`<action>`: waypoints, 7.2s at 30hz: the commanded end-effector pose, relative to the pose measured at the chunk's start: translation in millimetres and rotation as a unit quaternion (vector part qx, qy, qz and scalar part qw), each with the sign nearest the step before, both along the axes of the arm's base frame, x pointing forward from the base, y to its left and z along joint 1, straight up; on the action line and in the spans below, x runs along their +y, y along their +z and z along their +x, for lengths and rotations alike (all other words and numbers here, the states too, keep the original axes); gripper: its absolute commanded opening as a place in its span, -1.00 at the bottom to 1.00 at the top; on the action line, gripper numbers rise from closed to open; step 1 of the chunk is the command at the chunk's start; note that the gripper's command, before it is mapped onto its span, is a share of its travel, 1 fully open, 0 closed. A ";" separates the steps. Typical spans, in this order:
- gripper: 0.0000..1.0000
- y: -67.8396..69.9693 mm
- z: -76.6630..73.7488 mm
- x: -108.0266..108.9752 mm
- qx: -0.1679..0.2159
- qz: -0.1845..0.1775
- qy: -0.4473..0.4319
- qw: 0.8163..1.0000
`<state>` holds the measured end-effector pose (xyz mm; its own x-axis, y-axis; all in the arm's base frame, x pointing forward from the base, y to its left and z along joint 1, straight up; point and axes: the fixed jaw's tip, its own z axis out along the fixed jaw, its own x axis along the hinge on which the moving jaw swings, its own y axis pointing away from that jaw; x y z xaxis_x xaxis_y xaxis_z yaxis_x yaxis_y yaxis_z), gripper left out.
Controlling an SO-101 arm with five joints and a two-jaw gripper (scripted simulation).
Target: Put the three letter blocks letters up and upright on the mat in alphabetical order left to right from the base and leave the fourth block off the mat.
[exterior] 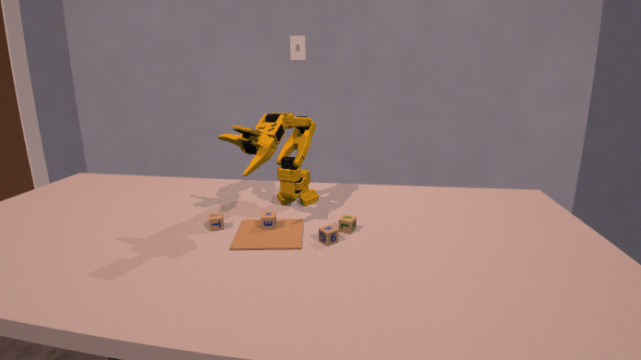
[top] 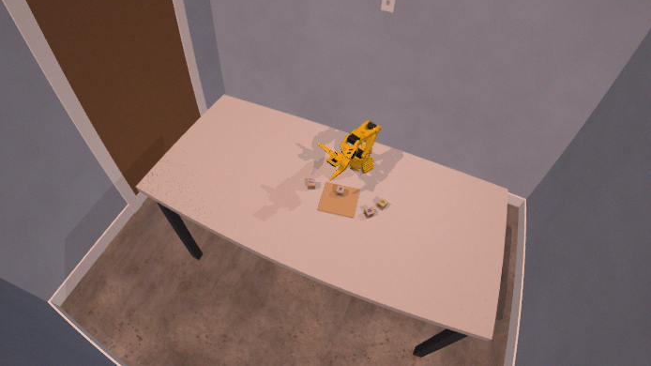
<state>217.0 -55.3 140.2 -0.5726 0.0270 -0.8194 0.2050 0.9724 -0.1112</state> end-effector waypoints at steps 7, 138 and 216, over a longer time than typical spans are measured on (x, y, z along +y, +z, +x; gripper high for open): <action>1.00 17.0 1.3 2.3 -0.025 -0.004 0.004 1.000; 1.00 -8.2 -67.7 51.1 0.226 0.064 0.075 0.969; -0.28 -47.2 -80.7 218.0 0.431 -0.065 0.394 0.809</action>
